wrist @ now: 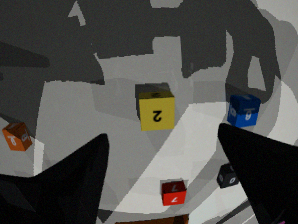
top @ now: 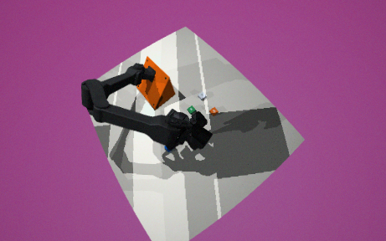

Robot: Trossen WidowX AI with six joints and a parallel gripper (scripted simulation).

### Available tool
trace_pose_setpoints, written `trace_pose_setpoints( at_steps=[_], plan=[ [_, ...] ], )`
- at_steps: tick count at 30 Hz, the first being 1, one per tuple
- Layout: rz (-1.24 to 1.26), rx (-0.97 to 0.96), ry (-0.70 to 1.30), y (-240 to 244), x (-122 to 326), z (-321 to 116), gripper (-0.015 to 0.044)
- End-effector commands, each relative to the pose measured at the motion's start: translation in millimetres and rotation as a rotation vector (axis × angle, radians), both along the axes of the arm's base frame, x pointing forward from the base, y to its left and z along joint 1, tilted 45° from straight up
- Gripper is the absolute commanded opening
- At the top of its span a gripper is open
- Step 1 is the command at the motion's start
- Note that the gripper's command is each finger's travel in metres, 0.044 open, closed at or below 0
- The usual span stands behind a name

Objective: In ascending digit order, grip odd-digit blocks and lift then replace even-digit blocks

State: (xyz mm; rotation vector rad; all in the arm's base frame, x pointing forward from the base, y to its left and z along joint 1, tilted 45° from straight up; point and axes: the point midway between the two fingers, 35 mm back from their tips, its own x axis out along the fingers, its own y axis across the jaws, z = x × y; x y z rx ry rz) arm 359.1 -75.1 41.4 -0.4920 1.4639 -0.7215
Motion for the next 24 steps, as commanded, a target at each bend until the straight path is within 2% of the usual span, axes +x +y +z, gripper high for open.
trace_pose_setpoints(
  at_steps=[1, 6, 17, 24],
  plan=[
    [0.008, 0.006, -0.017, 37.7, 3.7, 36.5, 0.0242],
    [0.008, 0.005, -0.017, 44.8, 2.7, 44.3, 0.0120],
    [0.007, 0.007, -0.018, 39.9, 2.1, 49.2, 0.0120],
    [0.007, 0.005, -0.019, -23.9, -17.7, 112.4, 0.0120]
  ],
)
